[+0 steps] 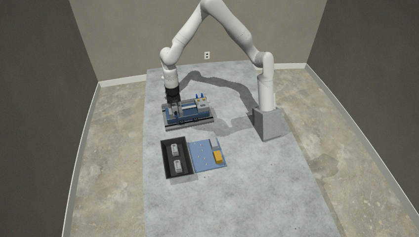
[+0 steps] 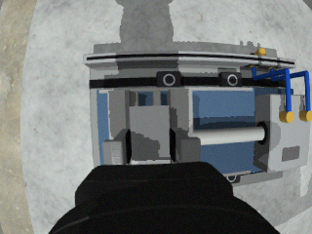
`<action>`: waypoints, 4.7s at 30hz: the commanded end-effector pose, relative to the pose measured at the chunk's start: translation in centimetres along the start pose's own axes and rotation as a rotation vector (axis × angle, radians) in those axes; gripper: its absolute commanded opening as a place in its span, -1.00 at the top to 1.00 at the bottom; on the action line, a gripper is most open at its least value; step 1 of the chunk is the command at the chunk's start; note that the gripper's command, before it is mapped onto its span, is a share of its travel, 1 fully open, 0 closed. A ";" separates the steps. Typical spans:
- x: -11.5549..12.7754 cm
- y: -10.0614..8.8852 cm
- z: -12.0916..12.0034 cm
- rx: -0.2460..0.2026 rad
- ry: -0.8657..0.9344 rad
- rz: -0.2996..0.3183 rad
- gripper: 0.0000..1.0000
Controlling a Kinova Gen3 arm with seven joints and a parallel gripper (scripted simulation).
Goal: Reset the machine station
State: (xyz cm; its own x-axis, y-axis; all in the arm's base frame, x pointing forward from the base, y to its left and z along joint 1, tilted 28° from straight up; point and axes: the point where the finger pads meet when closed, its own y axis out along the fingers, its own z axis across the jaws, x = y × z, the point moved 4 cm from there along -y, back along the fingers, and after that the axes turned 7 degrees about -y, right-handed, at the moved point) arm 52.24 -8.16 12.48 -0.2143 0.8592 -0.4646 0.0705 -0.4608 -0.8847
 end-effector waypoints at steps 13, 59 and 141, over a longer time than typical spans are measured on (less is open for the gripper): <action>0.3 -0.1 -0.2 -0.002 -0.001 0.000 1.00; 0.4 -0.1 -0.3 -0.002 -0.001 0.000 1.00; 0.4 0.2 -0.3 -0.002 -0.001 0.000 -1.00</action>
State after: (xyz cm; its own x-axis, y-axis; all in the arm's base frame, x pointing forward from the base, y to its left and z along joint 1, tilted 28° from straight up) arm 52.38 -7.89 12.08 -0.2149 0.8590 -0.4646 0.0707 -0.4608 -0.8847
